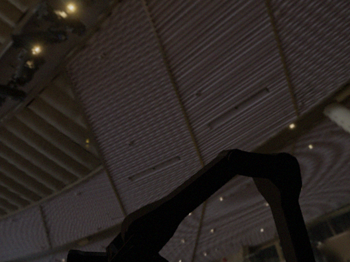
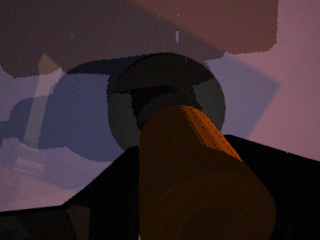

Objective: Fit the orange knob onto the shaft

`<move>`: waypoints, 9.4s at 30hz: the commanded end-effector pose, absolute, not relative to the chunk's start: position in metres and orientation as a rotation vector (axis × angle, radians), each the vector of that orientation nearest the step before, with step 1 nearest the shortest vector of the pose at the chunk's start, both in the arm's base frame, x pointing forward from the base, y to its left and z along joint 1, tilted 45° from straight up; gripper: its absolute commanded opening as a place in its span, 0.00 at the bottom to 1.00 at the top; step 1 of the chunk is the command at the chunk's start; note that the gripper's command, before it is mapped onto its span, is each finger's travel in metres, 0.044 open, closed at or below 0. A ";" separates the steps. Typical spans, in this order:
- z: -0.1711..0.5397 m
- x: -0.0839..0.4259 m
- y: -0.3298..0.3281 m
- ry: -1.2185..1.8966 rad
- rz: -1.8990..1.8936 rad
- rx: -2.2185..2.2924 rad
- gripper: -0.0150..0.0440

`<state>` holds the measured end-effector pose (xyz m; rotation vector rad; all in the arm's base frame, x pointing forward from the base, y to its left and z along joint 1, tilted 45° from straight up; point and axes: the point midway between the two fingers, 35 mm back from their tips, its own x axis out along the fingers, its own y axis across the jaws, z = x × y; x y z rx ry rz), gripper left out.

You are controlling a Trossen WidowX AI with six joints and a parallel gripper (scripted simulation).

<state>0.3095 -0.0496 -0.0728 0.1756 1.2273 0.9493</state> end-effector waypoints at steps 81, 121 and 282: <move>-0.073 0.308 -0.048 0.902 1.268 -0.291 0.25; -0.074 0.309 -0.049 0.770 1.365 -0.456 0.25; -0.072 0.309 -0.049 0.323 1.597 -0.943 0.25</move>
